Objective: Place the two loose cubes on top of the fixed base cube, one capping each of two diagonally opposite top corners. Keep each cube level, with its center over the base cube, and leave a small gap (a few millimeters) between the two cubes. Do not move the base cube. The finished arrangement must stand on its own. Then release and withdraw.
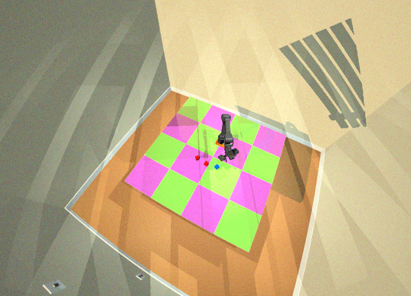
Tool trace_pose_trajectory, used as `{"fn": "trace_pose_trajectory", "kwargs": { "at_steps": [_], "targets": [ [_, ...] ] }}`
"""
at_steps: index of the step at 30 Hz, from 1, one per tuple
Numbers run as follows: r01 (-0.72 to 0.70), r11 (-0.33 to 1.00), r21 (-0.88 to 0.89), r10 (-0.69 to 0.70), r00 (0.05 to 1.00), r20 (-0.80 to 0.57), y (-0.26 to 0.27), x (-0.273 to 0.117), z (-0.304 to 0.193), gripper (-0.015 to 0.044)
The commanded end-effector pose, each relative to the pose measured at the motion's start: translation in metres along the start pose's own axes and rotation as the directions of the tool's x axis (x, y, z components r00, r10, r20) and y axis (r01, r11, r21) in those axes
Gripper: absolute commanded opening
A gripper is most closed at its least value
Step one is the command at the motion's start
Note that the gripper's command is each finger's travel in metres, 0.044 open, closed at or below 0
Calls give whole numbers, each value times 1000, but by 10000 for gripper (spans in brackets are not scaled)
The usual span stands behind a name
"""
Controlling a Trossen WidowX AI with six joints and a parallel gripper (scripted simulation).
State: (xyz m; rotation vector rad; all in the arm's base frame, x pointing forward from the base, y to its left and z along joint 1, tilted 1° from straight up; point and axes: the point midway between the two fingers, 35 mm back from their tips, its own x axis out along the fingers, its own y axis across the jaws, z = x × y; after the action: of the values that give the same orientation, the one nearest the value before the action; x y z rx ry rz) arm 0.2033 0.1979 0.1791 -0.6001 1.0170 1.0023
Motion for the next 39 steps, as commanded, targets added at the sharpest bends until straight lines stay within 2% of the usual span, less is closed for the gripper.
{"fn": "trace_pose_trajectory", "kwargs": {
  "at_steps": [1,9,18,25,33,39],
  "targets": [
    [39,996,-86,-45,997,-66,-33,-2,-8,265],
    [16,962,-273,-82,969,-233,-103,-8,-42,265],
    [-151,891,-429,-37,916,-399,-168,-22,-101,265],
    [-168,883,-438,-30,912,-409,-173,-23,-107,265],
    [-167,883,-438,-30,912,-409,-175,28,-129,265],
    [-168,883,-438,-30,912,-409,-175,38,-134,265]
  ]
}}
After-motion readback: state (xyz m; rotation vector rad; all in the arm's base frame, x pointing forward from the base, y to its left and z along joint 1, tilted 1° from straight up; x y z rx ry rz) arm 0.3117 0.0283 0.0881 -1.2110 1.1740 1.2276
